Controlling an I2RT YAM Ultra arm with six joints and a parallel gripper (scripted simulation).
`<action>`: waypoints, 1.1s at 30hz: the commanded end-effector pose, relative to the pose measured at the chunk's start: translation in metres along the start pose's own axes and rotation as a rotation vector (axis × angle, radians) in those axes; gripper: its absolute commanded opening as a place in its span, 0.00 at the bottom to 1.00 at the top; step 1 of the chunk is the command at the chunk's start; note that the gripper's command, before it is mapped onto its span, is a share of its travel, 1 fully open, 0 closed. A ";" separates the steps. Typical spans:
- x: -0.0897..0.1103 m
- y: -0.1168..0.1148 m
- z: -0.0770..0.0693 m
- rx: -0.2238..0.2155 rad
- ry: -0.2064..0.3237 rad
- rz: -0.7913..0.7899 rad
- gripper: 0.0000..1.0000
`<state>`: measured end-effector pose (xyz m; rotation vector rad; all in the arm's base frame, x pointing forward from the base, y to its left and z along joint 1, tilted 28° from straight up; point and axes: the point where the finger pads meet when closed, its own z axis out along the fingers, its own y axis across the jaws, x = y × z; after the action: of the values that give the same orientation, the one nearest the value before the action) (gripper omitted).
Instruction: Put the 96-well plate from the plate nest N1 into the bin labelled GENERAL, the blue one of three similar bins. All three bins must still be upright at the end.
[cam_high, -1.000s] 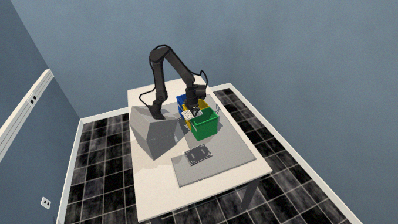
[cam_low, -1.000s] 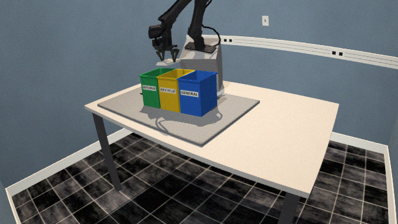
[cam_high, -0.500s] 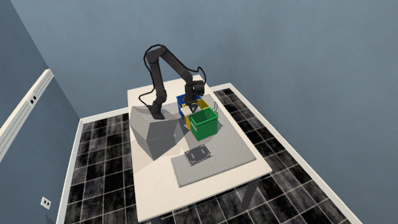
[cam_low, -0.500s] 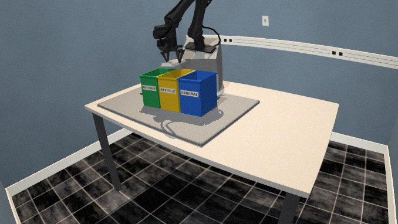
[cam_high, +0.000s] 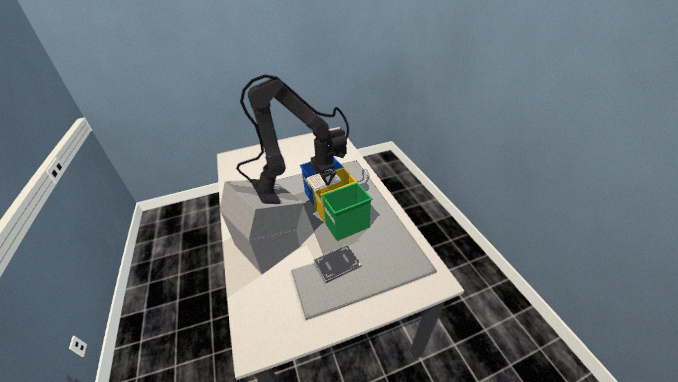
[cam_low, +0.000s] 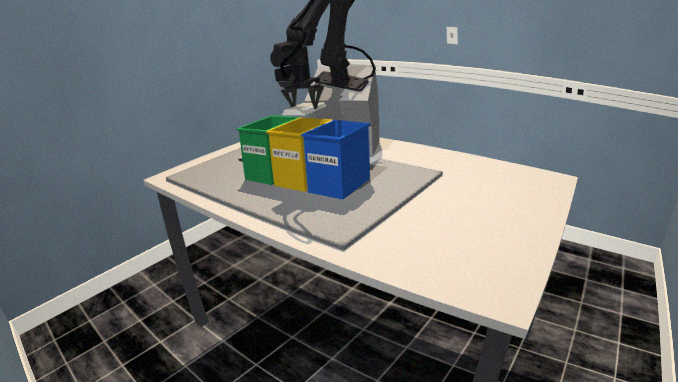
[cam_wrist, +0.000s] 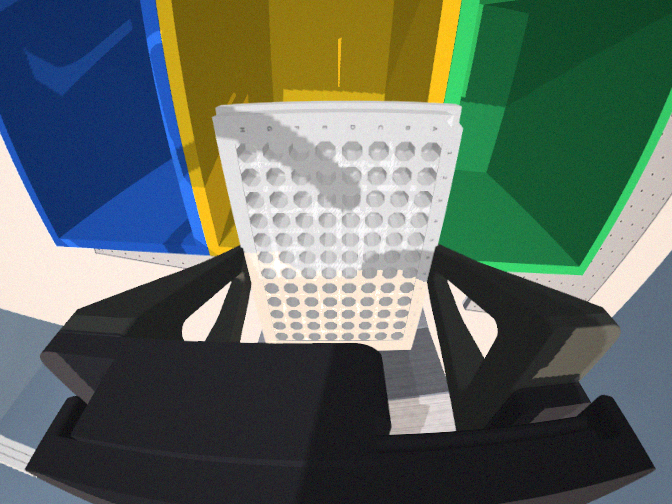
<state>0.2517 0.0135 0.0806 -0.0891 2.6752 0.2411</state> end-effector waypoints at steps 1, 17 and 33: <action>-0.020 -0.001 -0.012 0.046 -0.067 0.032 0.00; -0.030 0.044 -0.004 0.039 -0.027 0.042 0.00; -0.043 0.091 -0.002 0.041 -0.015 0.043 0.00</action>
<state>0.2731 0.1032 0.1054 -0.0740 2.6863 0.2222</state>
